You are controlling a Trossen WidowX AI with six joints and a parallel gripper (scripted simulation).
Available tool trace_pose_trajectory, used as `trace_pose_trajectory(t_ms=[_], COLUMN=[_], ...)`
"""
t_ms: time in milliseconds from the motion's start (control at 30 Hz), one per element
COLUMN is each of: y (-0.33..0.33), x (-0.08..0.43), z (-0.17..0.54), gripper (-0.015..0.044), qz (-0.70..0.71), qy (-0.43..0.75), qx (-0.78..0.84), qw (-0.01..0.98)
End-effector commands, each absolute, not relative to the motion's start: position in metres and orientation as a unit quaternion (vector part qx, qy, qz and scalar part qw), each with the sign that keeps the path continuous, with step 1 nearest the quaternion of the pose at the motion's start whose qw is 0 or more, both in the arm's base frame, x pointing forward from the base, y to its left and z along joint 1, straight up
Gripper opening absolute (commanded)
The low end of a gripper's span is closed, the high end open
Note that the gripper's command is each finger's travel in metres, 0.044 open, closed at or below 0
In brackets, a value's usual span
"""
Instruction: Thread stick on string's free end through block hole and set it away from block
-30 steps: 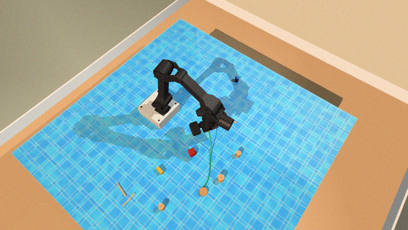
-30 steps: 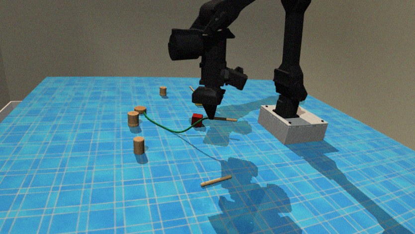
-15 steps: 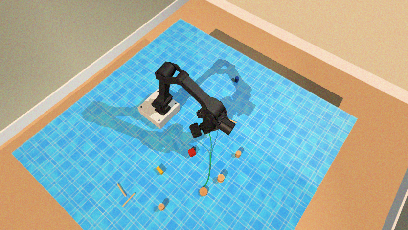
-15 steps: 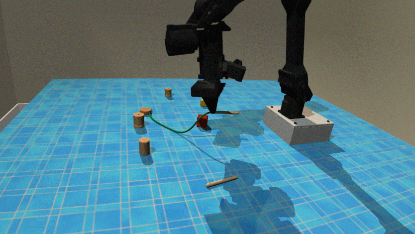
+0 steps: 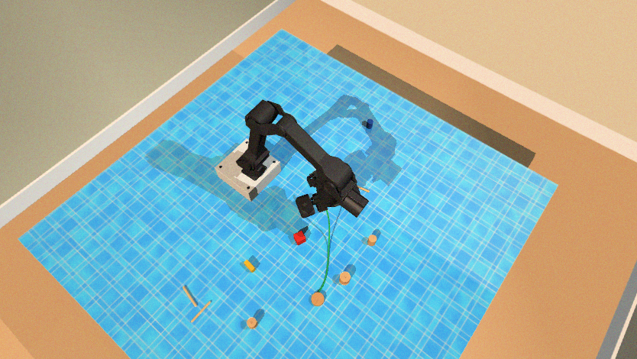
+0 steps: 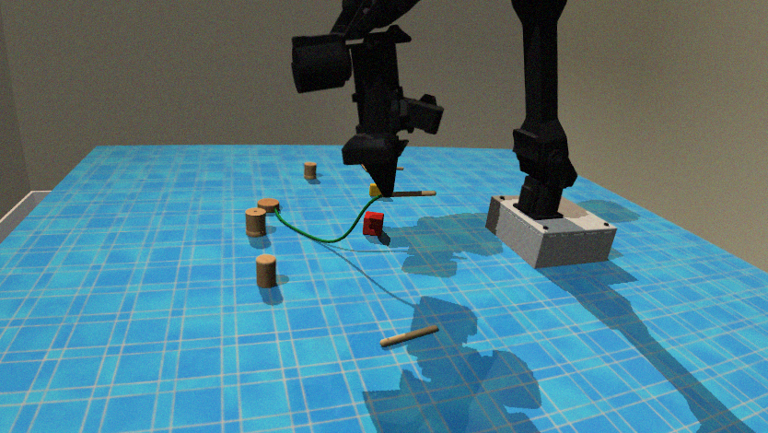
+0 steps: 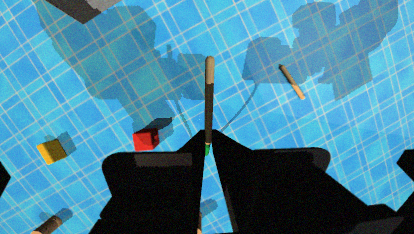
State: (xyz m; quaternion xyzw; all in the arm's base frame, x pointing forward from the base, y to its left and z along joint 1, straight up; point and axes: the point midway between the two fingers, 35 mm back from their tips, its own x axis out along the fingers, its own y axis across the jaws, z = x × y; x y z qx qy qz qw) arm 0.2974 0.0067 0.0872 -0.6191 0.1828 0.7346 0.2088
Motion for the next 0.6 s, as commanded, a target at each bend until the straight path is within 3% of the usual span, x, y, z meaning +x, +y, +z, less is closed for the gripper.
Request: trace_pose_trajectory(t_ms=[0, 567], y=[0.004, -0.010], x=[0.299, 0.305], z=[0.091, 0.109], gripper=[0.0000, 0.0000], qz=[0.738, 0.756], qy=[0.179, 0.169], qx=[-0.615, -0.592], qw=[0.212, 0.220])
